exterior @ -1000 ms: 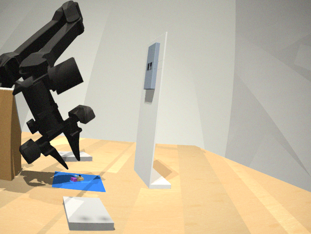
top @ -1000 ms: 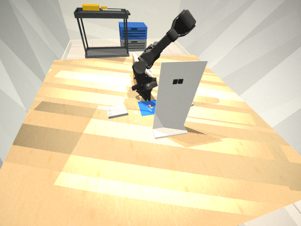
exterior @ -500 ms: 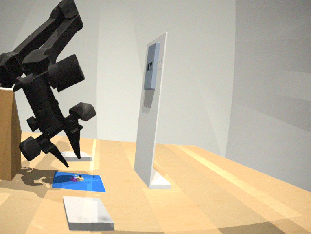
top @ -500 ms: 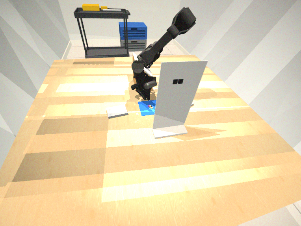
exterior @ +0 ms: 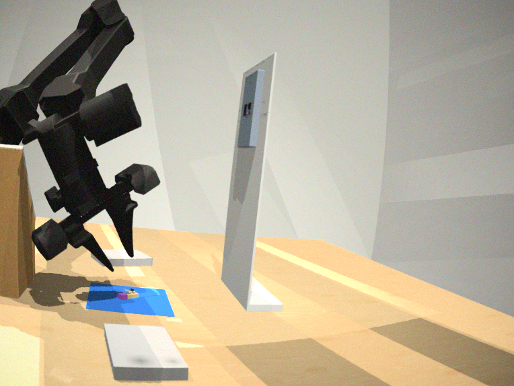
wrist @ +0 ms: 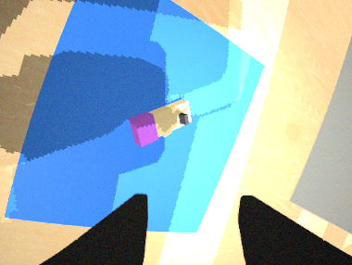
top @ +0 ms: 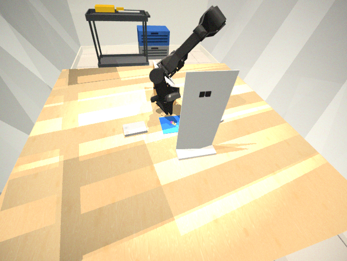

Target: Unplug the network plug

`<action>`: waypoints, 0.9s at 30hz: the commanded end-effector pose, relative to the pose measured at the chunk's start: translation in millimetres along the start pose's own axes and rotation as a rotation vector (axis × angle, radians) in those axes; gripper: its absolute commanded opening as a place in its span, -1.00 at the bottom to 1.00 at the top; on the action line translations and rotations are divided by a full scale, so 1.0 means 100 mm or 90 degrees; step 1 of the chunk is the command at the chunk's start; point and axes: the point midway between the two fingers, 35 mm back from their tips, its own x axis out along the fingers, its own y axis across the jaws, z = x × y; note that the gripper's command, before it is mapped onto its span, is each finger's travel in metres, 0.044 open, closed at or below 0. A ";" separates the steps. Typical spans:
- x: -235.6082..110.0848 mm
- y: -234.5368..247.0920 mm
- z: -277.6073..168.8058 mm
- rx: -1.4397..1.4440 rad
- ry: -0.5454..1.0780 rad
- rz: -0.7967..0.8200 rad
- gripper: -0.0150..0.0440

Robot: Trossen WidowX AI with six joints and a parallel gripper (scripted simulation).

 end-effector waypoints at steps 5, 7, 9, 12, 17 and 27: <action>-0.04 -0.08 -0.04 -0.014 0.003 -0.006 0.04; -0.05 -0.08 -0.04 -0.014 0.003 -0.006 0.04; -0.06 -0.09 -0.04 -0.014 0.003 -0.006 0.04; -0.08 -0.10 -0.05 -0.014 0.003 -0.006 0.04; -0.11 -0.11 -0.05 -0.014 0.003 -0.005 0.04; -0.16 -0.14 -0.05 -0.013 0.003 -0.005 0.04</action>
